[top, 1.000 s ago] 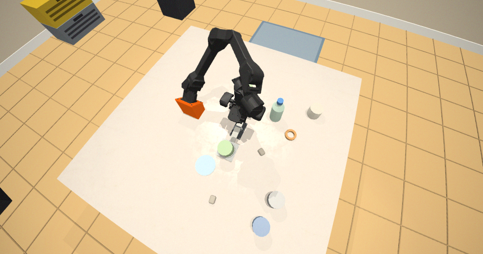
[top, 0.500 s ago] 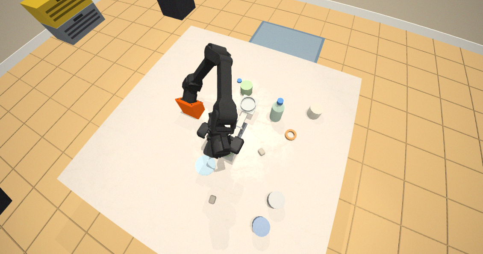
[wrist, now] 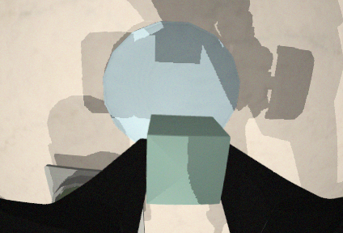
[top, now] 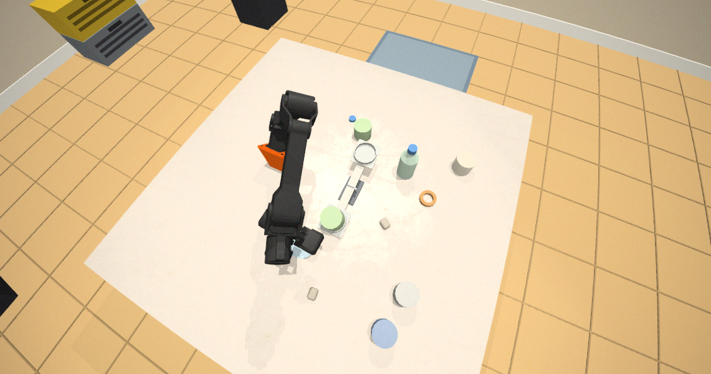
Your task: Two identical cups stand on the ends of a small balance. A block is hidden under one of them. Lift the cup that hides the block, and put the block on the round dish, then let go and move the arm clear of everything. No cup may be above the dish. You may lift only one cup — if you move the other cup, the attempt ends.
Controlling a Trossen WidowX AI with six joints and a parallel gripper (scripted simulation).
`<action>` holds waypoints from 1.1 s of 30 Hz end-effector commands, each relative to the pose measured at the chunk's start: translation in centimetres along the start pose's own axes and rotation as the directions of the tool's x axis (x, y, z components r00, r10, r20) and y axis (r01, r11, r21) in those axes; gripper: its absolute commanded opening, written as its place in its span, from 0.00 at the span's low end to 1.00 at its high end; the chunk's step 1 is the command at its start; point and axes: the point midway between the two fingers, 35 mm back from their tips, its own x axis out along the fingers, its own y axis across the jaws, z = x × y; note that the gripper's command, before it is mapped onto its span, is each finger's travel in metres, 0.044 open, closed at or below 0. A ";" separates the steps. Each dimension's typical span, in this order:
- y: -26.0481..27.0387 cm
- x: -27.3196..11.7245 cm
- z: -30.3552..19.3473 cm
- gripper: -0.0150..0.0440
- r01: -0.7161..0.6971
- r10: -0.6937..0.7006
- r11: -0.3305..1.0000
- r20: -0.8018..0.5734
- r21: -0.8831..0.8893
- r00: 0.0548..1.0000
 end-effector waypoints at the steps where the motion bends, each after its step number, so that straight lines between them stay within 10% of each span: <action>1: 0.2 0.5 0.3 0.25 0.001 -0.001 1.000 0.013 -0.017 1.000; 29: 0.2 6.1 0.3 0.25 0.001 0.000 1.000 0.011 -0.018 1.000; 33: 0.3 5.7 0.4 0.43 0.003 -0.003 1.000 0.019 -0.026 1.000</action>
